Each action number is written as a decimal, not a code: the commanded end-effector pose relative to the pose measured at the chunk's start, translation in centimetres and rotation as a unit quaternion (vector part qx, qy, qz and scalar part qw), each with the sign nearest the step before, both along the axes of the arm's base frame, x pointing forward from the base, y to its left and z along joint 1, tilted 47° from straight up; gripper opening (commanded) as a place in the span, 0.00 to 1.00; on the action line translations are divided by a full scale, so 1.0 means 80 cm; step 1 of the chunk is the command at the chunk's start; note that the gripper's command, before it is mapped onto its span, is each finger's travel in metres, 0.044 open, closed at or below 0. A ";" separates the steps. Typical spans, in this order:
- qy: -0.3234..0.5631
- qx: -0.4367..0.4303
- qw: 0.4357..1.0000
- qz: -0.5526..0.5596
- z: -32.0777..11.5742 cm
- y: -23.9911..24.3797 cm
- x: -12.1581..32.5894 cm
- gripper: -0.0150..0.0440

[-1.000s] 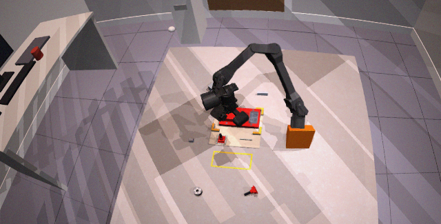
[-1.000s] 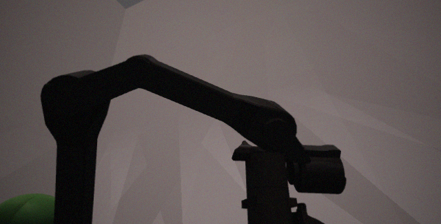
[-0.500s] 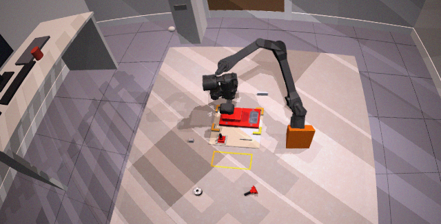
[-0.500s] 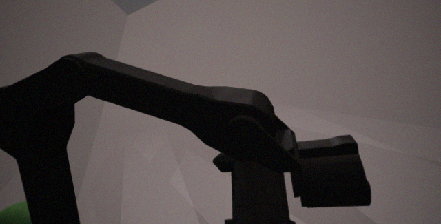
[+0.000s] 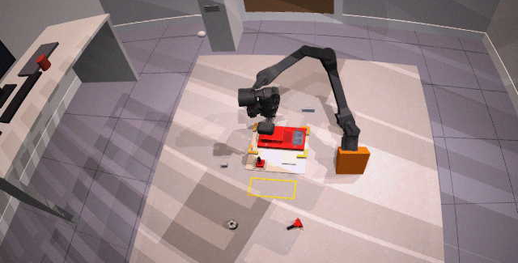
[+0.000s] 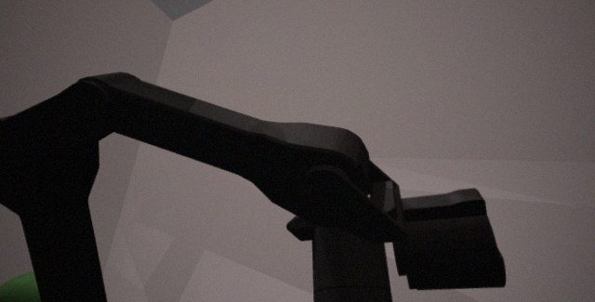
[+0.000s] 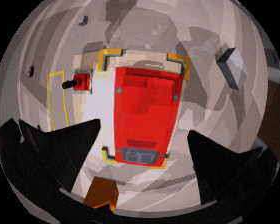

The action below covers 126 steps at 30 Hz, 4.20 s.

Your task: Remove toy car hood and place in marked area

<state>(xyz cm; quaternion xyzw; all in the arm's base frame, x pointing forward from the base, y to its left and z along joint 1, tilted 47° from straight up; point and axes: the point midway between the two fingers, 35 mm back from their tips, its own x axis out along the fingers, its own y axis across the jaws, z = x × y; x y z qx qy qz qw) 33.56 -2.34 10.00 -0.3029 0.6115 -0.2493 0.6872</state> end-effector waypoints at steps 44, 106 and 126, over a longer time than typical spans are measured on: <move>0.004 -0.004 1.000 0.000 -0.036 -0.039 0.005 1.00; -0.002 -0.003 1.000 -0.001 -0.054 -0.059 0.011 0.82; -0.002 -0.002 1.000 -0.001 -0.050 -0.053 0.010 0.25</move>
